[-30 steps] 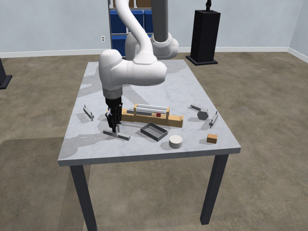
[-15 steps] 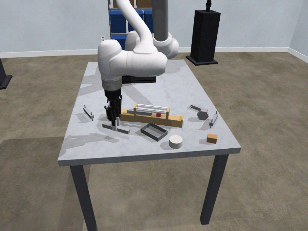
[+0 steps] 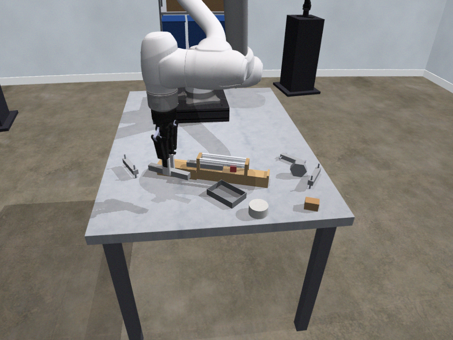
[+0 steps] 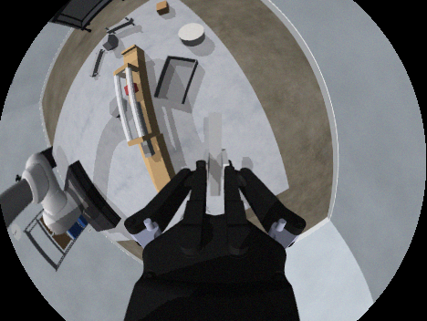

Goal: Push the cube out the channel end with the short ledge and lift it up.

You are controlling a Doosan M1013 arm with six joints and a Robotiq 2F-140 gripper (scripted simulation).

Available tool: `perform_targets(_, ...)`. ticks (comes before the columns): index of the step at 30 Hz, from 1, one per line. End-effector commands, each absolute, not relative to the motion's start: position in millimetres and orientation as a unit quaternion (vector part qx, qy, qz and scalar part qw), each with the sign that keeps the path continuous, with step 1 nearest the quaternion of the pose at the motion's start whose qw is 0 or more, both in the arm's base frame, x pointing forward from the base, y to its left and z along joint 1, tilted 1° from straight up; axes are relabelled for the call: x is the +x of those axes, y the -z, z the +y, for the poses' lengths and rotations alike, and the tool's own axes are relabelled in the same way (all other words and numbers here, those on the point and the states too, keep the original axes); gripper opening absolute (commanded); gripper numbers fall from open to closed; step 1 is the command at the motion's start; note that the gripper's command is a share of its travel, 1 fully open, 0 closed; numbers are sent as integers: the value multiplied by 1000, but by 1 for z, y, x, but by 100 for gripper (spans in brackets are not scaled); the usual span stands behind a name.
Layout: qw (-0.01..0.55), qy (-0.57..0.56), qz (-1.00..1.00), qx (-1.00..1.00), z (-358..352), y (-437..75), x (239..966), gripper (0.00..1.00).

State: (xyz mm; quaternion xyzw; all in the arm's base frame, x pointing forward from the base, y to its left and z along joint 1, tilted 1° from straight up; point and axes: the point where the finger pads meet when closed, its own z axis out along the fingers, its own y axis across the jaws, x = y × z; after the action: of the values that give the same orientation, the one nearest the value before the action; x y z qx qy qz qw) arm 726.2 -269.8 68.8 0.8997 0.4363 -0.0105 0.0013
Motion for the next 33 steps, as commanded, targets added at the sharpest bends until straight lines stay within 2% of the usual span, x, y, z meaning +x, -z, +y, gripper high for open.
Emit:
perform_targets(1, 1, 10, 436, 900, -270, -69, 726, 0)
perform_targets(30, 1, 10, 437, 899, -270, -69, 724, 0)
perform_targets(33, 1, 10, 469, 883, -270, -74, 655, 0)
